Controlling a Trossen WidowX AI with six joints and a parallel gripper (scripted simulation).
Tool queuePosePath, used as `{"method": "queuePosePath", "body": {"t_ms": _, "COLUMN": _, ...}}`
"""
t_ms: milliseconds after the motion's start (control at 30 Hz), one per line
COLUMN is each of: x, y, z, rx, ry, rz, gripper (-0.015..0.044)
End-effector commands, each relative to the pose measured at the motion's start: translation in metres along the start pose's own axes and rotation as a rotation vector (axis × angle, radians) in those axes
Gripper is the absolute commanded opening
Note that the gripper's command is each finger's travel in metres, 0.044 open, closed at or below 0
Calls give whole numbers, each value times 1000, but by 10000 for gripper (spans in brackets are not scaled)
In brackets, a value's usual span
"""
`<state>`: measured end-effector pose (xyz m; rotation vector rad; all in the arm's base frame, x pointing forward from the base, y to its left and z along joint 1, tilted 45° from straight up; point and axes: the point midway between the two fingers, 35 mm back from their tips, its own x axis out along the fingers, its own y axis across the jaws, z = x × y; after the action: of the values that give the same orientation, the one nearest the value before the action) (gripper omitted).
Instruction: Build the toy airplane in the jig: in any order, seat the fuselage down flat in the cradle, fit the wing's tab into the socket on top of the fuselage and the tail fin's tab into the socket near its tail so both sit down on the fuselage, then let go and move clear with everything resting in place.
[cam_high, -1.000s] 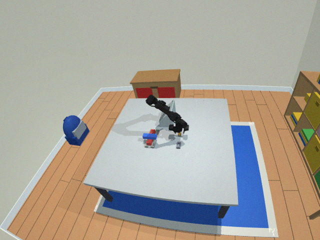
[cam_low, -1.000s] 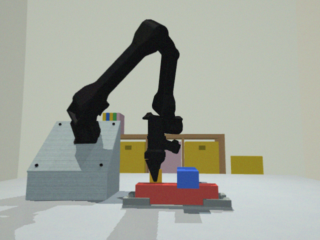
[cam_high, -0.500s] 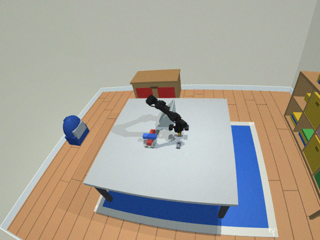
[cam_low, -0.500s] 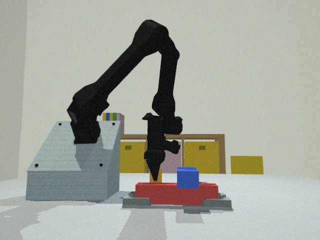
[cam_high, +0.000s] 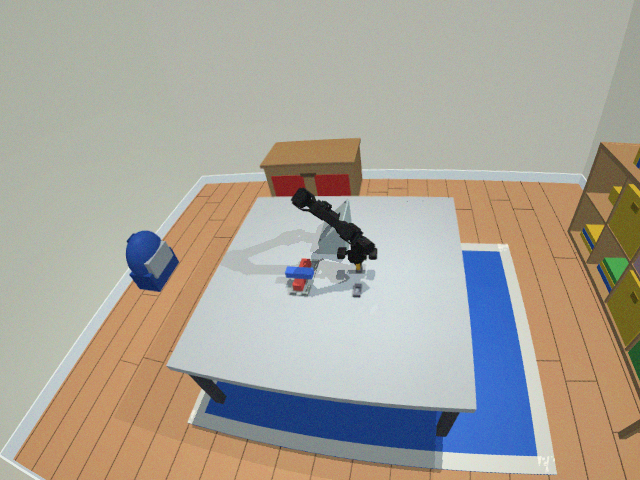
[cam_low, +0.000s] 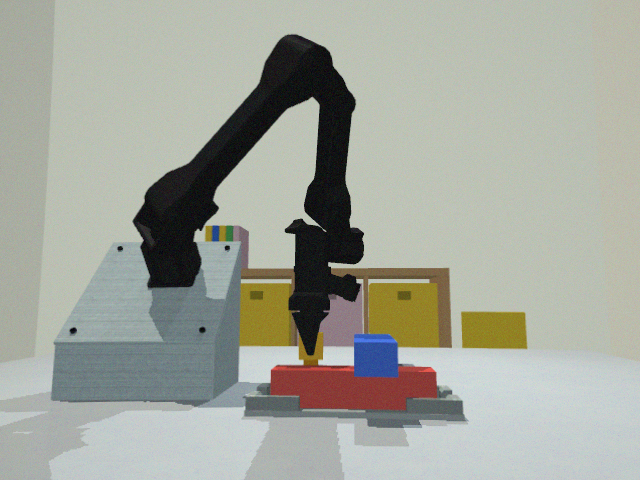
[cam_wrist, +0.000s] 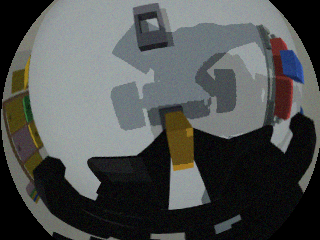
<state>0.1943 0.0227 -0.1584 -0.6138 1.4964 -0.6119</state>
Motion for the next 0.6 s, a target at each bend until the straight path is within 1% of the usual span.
{"method": "queuePosePath", "body": {"t_ms": 0, "x": -11, "y": 3, "z": 4, "rx": 11, "ry": -2, "rz": 9, "gripper": 0}}
{"method": "queuePosePath", "body": {"t_ms": 567, "x": -61, "y": 6, "z": 8, "rx": 7, "ry": -4, "rz": 17, "gripper": 0}}
